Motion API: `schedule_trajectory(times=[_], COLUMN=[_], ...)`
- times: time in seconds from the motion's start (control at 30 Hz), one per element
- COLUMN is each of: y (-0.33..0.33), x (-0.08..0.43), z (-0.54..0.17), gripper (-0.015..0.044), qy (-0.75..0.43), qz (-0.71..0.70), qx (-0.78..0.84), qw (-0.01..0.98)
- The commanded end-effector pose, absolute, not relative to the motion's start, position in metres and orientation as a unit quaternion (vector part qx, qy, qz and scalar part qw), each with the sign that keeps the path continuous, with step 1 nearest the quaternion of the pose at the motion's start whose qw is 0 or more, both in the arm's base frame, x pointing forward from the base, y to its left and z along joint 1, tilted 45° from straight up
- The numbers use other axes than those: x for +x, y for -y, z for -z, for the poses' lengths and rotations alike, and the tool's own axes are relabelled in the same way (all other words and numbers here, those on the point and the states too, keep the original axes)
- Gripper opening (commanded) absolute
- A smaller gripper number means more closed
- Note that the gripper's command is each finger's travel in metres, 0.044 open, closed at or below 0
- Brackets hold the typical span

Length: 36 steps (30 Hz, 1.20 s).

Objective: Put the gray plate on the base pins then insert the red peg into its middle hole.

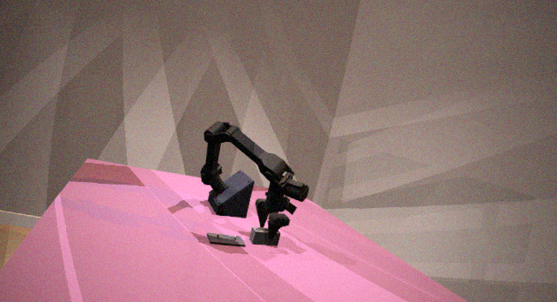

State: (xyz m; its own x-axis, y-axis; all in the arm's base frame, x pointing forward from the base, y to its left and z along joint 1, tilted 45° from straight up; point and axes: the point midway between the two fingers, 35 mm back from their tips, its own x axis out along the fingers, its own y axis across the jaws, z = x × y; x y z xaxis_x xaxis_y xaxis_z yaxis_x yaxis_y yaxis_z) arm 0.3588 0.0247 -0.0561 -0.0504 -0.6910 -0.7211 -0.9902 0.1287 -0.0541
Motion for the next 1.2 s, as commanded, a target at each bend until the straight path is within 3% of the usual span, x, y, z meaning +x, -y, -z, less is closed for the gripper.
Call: schedule_trajectory(times=[0.0, 0.53, 0.9, 1.17], y=[-0.020, -0.003, -0.003, -0.003], x=[0.358, 0.356, 0.356, 0.356], z=[0.061, 0.077, 0.077, 0.077], gripper=[0.0440, 0.0440, 0.0151, 0.0078], qy=[-0.683, -0.684, -0.684, -0.684], qz=[-0.241, -0.240, -0.240, -0.240], qx=[-0.617, -0.617, -0.617, -0.617], qw=[0.308, 0.307, 0.307, 0.307])
